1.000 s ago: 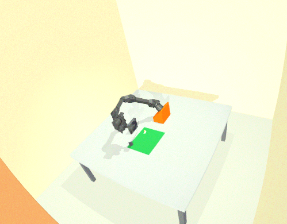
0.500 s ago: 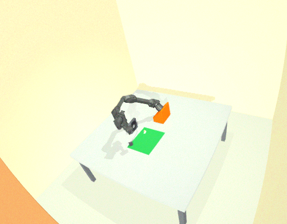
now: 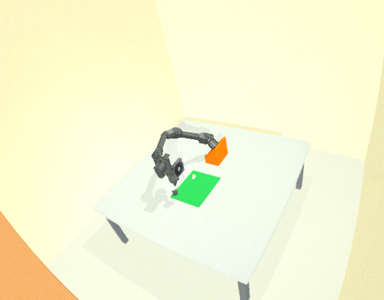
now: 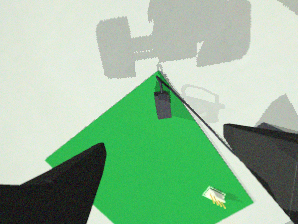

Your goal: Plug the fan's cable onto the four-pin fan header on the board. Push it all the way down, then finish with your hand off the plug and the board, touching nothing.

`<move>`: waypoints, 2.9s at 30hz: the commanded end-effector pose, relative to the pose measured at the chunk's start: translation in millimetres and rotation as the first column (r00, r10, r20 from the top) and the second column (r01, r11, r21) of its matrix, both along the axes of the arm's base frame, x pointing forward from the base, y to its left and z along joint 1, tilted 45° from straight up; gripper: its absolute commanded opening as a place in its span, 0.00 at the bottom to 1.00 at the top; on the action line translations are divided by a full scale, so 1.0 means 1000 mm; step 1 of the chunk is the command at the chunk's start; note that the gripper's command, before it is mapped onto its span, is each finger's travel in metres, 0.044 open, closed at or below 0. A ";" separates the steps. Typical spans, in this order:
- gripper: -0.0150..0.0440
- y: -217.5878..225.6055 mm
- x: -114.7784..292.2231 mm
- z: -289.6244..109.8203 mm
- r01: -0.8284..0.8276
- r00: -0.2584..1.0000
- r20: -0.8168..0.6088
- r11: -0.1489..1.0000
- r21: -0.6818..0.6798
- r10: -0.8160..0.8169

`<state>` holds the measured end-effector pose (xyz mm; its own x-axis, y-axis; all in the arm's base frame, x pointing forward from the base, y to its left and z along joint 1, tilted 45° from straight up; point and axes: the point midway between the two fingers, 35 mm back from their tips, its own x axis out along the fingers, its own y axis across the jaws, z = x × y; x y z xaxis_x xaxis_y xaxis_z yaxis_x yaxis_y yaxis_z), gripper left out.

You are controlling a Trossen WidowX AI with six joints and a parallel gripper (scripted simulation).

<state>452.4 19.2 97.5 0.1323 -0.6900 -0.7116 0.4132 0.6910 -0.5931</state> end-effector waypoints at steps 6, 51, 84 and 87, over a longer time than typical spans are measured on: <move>1.00 -0.048 0.001 -0.039 0.014 1.000 -0.007 1.000 -0.012 -0.014; 0.82 -0.082 0.007 -0.071 0.018 1.000 0.000 1.000 -0.010 -0.018; 0.25 -0.044 -0.027 -0.039 -0.098 0.988 -0.119 0.995 -0.025 0.094; 0.25 -0.044 -0.047 -0.040 -0.173 0.967 -0.193 0.985 -0.026 0.165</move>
<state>425.3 -26.9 55.5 0.1073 -0.7000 -0.7060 0.2732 0.7035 -0.6560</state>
